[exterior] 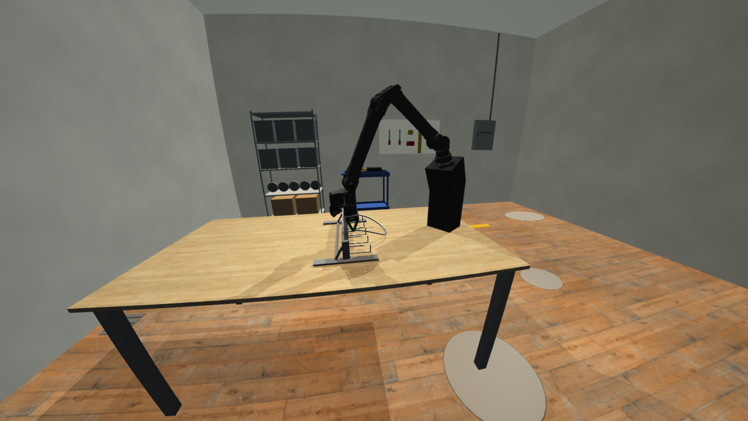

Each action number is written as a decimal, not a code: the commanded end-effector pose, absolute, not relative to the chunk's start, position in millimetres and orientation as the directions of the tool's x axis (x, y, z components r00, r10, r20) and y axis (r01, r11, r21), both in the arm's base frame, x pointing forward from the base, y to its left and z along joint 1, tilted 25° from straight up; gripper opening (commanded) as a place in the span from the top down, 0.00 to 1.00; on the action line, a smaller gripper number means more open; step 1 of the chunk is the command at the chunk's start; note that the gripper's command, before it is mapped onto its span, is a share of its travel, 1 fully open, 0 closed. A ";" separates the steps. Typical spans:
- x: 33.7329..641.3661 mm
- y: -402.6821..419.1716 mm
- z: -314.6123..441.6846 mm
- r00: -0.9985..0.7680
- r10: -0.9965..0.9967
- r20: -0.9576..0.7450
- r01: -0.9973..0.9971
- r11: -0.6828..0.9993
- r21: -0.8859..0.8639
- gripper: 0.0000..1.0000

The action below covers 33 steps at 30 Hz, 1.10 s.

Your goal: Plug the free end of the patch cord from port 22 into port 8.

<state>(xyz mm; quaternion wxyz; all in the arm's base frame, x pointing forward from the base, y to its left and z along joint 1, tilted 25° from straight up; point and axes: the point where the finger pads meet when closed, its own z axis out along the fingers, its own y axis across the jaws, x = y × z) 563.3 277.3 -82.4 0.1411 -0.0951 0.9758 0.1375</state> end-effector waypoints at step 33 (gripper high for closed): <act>606.4 277.4 -45.4 -0.912 -0.093 -0.398 -0.209 0.943 0.259 1.00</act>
